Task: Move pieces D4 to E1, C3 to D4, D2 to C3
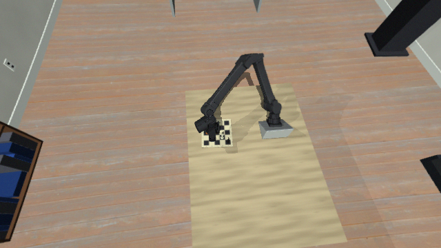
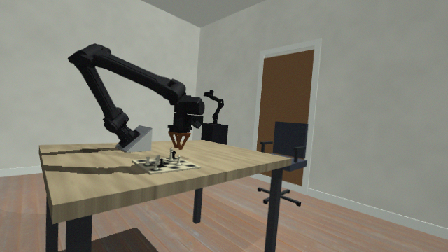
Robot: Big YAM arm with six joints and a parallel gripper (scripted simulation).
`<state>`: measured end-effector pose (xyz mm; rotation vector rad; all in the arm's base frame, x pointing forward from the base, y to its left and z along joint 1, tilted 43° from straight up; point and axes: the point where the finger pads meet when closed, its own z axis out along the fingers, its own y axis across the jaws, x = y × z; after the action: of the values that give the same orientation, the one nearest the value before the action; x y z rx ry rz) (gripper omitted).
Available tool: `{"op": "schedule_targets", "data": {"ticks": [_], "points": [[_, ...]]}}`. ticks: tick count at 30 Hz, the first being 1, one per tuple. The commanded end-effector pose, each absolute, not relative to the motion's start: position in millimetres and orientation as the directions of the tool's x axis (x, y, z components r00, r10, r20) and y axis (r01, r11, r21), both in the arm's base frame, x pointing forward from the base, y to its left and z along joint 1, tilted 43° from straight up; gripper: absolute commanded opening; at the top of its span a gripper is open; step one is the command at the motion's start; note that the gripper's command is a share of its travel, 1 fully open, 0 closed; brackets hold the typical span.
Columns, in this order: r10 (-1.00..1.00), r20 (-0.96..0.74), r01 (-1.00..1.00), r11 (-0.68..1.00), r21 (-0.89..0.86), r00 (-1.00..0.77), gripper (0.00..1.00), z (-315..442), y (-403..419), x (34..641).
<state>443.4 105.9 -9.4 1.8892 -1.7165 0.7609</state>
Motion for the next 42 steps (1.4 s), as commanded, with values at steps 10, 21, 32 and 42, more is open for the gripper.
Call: {"op": "schedule_targets", "data": {"ticks": [10,21,32,42], "points": [[-0.744,0.668,-0.993,-0.093,-0.067,0.024,0.35,26.2,144.0,452.6],[-0.737,0.674,-0.994,-0.098,-0.053,0.037,1.0,22.1,141.9,445.6],[-0.737,0.675,-0.994,-0.1,-0.052,0.039,1.0,22.1,141.9,445.6],[-0.747,0.65,-0.985,0.035,-0.171,-0.139,1.0,34.3,121.6,446.7]]}}
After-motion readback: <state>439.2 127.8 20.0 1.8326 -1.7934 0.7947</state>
